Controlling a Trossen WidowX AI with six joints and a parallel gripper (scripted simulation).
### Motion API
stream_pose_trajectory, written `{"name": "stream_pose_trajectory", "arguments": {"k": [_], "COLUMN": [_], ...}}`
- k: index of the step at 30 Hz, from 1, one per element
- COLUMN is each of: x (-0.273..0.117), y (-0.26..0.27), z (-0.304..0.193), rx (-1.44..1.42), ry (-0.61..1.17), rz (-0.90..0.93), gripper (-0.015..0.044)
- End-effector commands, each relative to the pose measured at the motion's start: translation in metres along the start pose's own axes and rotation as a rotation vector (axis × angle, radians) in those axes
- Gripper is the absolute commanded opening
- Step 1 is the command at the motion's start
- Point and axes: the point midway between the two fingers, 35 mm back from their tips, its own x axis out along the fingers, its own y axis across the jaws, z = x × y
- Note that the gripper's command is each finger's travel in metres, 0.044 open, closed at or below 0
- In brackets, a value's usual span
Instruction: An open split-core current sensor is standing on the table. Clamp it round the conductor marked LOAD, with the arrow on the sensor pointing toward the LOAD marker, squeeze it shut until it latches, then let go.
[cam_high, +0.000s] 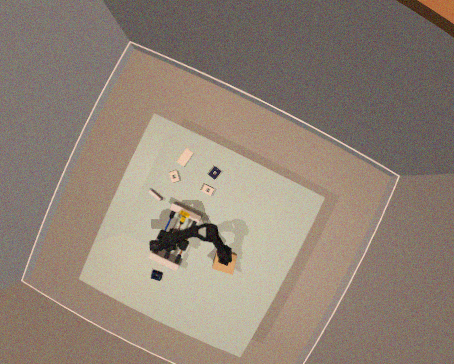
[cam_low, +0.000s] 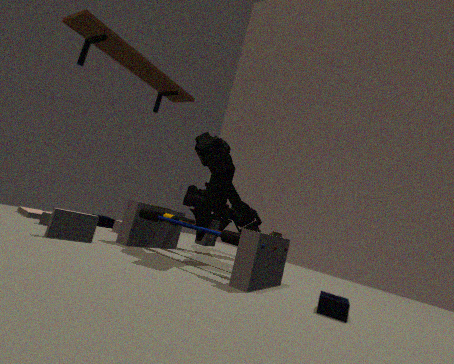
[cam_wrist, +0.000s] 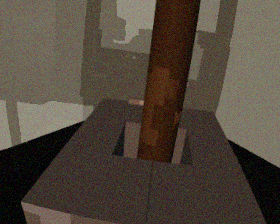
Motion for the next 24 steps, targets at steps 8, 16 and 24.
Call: {"name": "stream_pose_trajectory", "arguments": {"k": [8,16,24], "x": [0.0,0.0,-0.046], "y": [0.0,0.0,-0.007], "z": [0.0,0.0,-0.002], "rx": [-0.001,-0.001,0.0], "ry": [0.0,0.0,-0.008], "rz": [0.0,0.0,0.092], "gripper": [0.034,0.044,0.044]}}
